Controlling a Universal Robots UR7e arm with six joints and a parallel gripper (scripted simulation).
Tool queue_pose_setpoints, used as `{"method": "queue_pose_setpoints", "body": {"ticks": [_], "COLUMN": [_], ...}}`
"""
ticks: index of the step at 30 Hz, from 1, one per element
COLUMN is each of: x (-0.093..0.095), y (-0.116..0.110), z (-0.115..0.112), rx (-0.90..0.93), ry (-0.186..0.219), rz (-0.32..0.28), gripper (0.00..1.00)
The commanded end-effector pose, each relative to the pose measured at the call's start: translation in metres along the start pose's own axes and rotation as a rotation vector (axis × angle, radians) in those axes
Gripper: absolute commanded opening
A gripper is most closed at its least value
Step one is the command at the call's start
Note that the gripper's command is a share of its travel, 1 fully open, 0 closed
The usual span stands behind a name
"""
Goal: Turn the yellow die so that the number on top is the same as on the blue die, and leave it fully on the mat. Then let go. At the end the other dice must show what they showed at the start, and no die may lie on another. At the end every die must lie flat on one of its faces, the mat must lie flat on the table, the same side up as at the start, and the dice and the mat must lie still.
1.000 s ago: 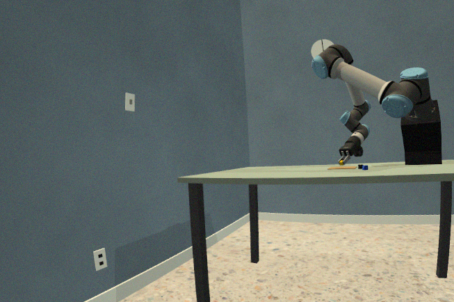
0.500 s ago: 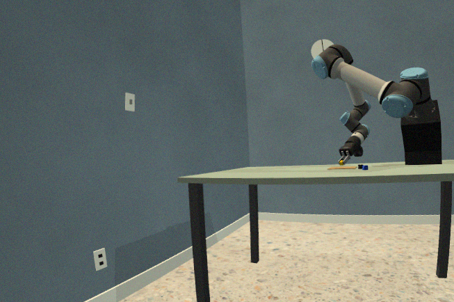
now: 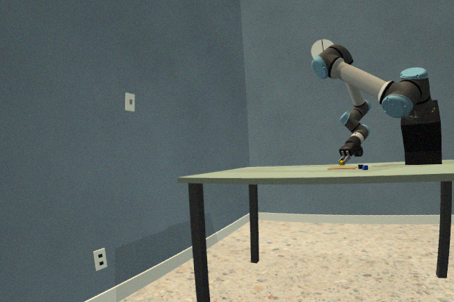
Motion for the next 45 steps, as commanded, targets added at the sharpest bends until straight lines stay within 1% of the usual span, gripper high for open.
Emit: {"method": "queue_pose_setpoints", "body": {"ticks": [1,21,45], "x": [0.0002,0.0050,0.0052], "y": [0.0004,0.0094,0.0098], "z": [-0.0002,0.0014,0.0014], "rx": [-0.001,-0.001,-0.001], "ry": [0.000,0.000,0.000], "rz": [0.000,0.000,0.000], "gripper": [0.40,0.40,0.40]}}
Point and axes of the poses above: the point where the finger pads meet when closed, its own x axis out along the fingers, its own z axis across the jaws, y = z × x, the point moved 10 cm from there along -x, back along the fingers, and after that the axes turned 10 degrees about -x, right-handed, at the moved point
